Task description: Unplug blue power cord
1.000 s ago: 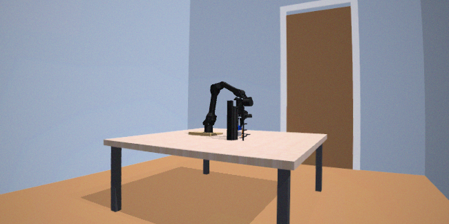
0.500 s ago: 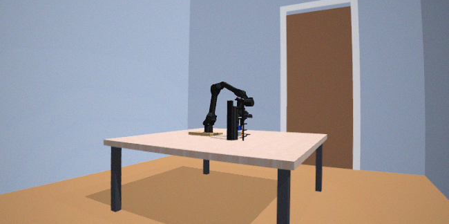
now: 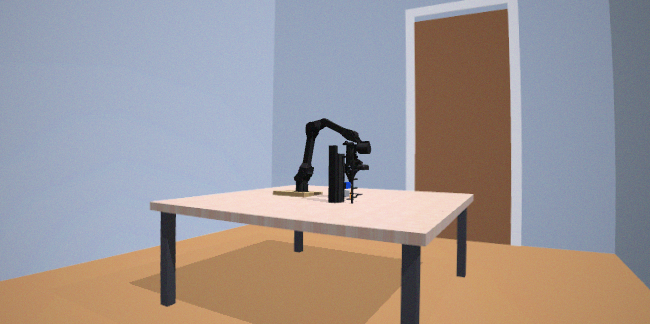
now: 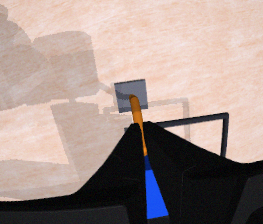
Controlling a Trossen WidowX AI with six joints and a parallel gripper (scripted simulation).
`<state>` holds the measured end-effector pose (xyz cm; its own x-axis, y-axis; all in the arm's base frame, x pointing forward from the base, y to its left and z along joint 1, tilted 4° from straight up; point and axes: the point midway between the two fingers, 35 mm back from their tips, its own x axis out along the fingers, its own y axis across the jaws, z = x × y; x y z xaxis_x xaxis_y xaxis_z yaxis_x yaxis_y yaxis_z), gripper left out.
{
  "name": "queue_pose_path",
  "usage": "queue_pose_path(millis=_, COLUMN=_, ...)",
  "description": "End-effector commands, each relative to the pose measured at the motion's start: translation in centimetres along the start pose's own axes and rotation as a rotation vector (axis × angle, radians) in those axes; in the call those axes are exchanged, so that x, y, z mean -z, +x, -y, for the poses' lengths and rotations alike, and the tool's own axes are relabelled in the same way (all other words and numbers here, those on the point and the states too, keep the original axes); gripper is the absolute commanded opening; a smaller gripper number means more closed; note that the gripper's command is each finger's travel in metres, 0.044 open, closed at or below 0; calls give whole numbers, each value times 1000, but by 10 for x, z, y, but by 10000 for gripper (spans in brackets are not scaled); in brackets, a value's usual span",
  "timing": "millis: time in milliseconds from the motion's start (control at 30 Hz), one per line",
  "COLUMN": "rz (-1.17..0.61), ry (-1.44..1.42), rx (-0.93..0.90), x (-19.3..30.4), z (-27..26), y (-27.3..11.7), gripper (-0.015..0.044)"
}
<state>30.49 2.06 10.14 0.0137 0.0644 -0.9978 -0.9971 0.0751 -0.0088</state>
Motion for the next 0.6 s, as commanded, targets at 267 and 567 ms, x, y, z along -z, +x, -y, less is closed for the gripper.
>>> queue_pose_path(millis=267, rz=-5, ry=8, rx=1, x=4, z=0, y=0, gripper=160)
queue_pose_path(millis=567, rz=4, ry=-8, rx=3, x=3, z=0, y=-10, gripper=160)
